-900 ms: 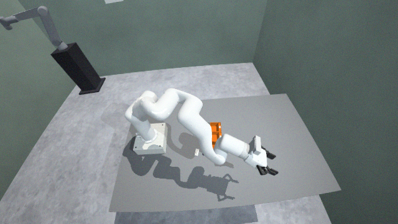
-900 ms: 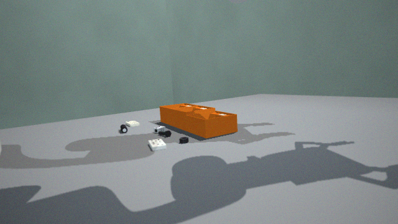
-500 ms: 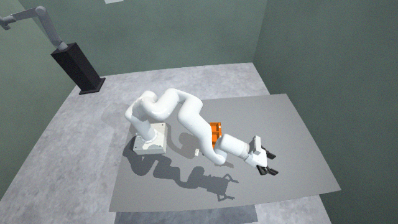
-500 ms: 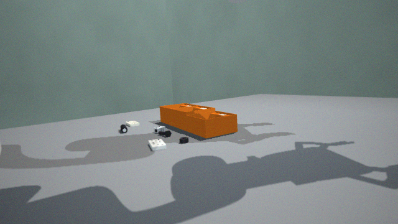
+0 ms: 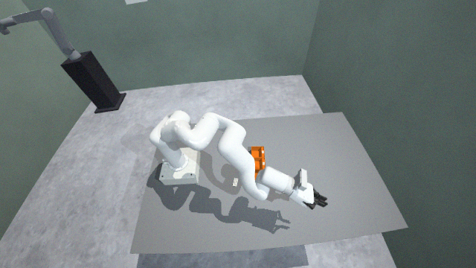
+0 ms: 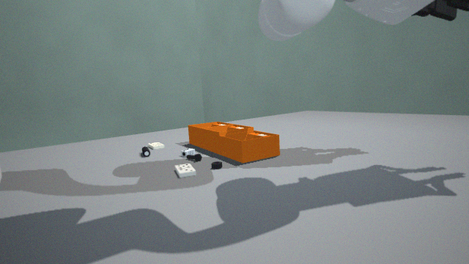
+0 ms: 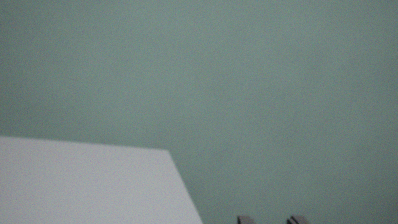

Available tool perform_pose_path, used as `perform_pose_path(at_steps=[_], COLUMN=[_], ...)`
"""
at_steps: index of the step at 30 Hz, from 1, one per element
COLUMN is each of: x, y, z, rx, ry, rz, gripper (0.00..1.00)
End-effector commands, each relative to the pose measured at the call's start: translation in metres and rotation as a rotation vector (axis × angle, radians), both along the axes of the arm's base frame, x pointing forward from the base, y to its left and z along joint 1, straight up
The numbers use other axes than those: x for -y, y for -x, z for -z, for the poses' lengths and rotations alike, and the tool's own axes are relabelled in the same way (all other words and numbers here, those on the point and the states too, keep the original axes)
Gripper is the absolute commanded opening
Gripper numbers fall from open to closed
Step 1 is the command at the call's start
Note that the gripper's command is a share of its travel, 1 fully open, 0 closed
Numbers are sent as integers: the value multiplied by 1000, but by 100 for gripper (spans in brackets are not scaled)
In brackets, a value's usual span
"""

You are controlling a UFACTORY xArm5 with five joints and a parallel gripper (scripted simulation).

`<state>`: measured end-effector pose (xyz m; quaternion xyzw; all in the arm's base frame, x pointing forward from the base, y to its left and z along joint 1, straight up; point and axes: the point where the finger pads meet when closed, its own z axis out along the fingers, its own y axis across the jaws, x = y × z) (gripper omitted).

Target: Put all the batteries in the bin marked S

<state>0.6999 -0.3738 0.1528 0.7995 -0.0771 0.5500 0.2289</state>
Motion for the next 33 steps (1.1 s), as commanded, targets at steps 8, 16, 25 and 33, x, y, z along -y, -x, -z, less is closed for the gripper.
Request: perform_pose_path(at_steps=[8,16,25,33], x=[-21,-58,-96,-128], y=[-10,-17,-15,-7], z=[1,-13,-26,-35], rx=[-77,-173,-273,-333], ry=[-65,-136,-201,-237], rz=[-32,-64,-93,-109], gripper=[9,9,9,9])
